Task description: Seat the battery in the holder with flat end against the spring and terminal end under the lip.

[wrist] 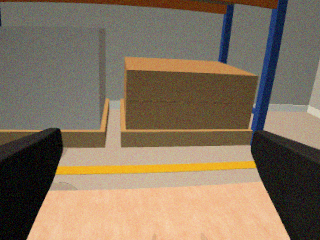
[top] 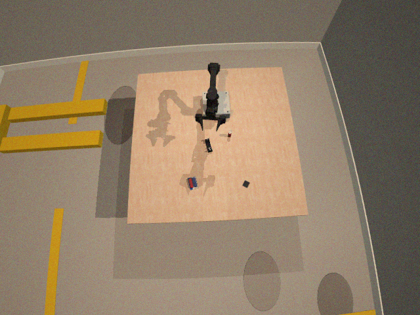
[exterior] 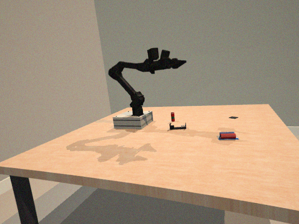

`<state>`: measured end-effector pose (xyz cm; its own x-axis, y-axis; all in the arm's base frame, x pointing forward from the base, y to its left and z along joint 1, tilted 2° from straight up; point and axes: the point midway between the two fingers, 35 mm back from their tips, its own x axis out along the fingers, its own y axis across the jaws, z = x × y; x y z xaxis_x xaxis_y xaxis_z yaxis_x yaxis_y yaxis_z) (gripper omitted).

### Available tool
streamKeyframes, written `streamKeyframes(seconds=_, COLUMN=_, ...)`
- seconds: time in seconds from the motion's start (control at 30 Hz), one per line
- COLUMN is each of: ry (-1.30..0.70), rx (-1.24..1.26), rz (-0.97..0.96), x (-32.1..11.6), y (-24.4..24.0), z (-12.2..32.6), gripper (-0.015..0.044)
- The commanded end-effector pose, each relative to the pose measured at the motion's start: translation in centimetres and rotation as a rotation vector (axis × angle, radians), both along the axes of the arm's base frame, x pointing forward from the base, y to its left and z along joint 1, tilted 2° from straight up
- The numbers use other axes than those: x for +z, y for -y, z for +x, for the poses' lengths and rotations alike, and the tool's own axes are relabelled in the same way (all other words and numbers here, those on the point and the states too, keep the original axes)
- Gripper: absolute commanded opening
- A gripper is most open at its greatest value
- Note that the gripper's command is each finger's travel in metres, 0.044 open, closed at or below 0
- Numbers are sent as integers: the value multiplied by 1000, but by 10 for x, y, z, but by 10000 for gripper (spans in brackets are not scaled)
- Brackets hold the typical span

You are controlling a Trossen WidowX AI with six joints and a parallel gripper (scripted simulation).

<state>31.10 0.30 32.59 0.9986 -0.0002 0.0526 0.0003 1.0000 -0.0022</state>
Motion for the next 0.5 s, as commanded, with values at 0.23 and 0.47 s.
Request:
streamKeyframes(seconds=0.23, ry=-509, rx=135, rz=364, x=-89, y=-72, z=24, gripper=190)
streamKeyframes(seconds=0.47, ry=-1155, rx=-37, rz=612, x=-187, y=-147, z=-18, gripper=6)
